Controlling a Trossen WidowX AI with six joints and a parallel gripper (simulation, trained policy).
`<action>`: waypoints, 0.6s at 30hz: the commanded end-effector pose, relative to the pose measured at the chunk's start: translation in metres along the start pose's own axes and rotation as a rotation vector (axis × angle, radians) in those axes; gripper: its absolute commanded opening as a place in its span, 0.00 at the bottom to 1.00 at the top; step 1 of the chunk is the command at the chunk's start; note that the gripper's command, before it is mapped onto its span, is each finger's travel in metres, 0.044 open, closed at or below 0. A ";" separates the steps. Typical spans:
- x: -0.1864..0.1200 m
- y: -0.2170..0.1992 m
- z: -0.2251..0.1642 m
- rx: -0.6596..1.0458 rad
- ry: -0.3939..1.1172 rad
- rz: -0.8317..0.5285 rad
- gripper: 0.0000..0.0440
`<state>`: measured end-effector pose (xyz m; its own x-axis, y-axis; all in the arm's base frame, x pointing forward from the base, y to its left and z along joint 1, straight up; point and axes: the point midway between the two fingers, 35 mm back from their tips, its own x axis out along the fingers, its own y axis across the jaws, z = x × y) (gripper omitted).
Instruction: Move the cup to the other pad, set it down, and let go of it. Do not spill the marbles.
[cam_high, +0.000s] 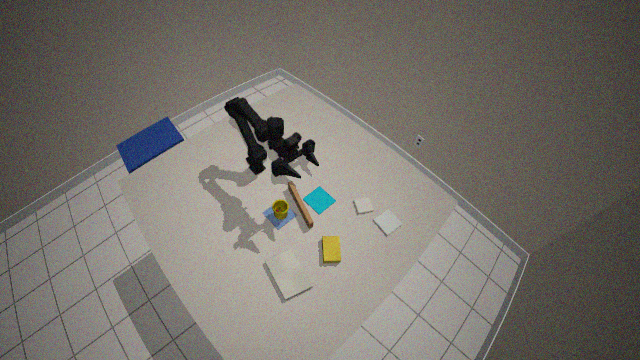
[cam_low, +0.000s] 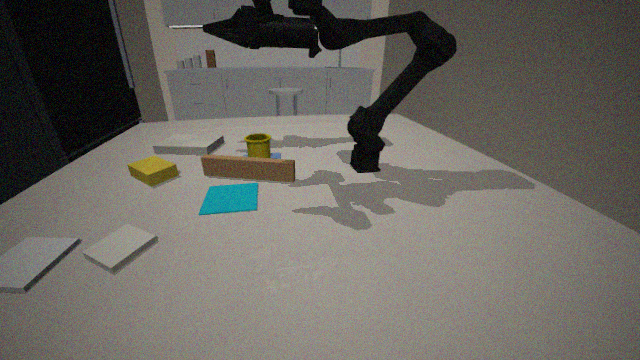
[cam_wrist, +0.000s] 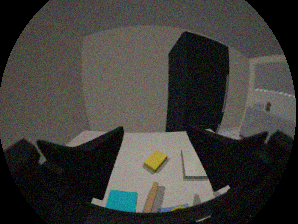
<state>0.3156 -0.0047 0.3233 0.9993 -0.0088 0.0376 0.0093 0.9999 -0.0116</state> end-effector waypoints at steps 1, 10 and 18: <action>0.000 0.000 -0.001 0.005 0.006 -0.002 0.85; -0.001 0.005 -0.013 0.064 0.099 -0.004 0.31; 0.000 0.017 -0.023 0.127 0.213 0.020 0.21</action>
<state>0.3158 0.0092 0.2992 0.9888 0.0162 -0.1481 -0.0021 0.9955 0.0952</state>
